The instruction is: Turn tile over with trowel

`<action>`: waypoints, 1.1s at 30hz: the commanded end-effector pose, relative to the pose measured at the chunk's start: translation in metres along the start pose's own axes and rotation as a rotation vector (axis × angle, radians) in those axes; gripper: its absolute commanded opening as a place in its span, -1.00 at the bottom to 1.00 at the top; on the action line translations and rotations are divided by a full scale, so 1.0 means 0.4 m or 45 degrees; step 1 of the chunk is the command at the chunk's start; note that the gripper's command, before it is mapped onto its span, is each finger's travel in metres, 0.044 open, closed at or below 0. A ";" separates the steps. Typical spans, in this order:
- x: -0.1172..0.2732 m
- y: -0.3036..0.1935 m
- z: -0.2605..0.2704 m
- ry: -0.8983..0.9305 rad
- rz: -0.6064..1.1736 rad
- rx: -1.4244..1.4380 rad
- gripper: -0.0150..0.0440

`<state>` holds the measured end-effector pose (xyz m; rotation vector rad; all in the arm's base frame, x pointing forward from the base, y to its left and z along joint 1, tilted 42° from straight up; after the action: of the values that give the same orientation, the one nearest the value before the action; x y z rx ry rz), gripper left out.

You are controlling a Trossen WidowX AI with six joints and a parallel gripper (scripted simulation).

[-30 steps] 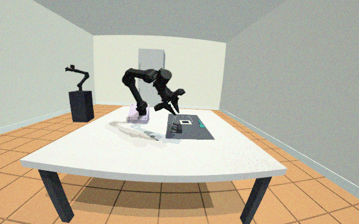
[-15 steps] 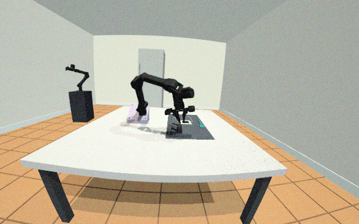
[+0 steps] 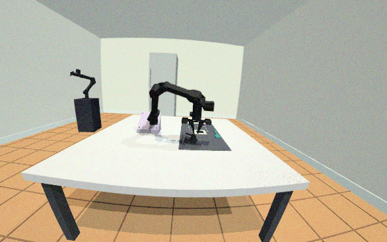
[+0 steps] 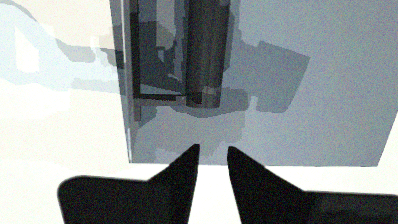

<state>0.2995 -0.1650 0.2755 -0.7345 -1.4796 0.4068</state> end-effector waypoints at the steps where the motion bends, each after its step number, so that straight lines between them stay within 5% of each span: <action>1: -0.010 0.000 0.011 0.012 0.007 -0.003 -0.15; 33: -0.054 0.002 0.120 0.011 0.010 -0.001 -0.15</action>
<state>0.2561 -0.1693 0.2578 -0.7491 -1.4737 0.4108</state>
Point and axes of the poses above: the point midway between the two fingers, 35 mm back from their tips, its own x axis back along the fingers, its own z axis across the jaws, y = z × x, the point moved 9 cm from there along x, back along the fingers, and after that the axes turned 2 degrees about x, right-handed, at the moved point
